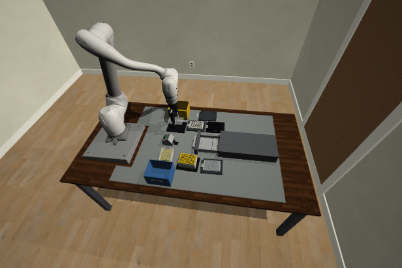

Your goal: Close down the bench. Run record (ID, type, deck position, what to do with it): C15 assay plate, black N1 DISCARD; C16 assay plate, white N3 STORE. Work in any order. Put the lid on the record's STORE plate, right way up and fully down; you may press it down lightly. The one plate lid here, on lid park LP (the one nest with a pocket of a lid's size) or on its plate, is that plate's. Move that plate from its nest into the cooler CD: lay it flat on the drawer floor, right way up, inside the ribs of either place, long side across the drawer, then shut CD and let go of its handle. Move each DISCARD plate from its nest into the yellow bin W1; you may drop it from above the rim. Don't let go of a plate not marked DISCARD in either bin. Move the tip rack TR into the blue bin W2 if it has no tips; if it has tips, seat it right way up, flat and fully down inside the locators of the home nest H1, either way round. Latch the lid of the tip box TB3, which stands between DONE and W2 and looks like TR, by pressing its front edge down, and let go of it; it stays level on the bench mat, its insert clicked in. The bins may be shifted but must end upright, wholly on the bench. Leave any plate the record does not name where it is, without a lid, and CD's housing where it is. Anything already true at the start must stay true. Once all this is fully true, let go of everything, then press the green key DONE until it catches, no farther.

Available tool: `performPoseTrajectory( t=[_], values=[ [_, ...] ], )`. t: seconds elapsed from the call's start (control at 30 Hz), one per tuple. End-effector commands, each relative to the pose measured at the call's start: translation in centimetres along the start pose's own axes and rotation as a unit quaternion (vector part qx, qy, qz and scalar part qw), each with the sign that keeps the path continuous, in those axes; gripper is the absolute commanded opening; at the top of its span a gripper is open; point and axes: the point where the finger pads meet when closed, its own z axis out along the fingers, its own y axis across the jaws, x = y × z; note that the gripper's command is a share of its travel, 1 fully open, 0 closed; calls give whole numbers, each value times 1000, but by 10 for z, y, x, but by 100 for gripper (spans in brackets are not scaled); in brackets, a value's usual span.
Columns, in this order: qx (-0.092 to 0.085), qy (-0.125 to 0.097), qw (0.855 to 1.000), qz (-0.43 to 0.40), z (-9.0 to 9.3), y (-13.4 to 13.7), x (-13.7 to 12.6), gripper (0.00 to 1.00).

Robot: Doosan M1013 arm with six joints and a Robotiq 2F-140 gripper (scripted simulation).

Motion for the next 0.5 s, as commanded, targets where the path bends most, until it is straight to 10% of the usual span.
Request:
performPoseTrajectory(
  t=[0.0,0.47],
  values=[
    [0,0,1000,0,-3,0,0,0],
    [0,0,1000,0,-19,0,0,0]
  ],
)
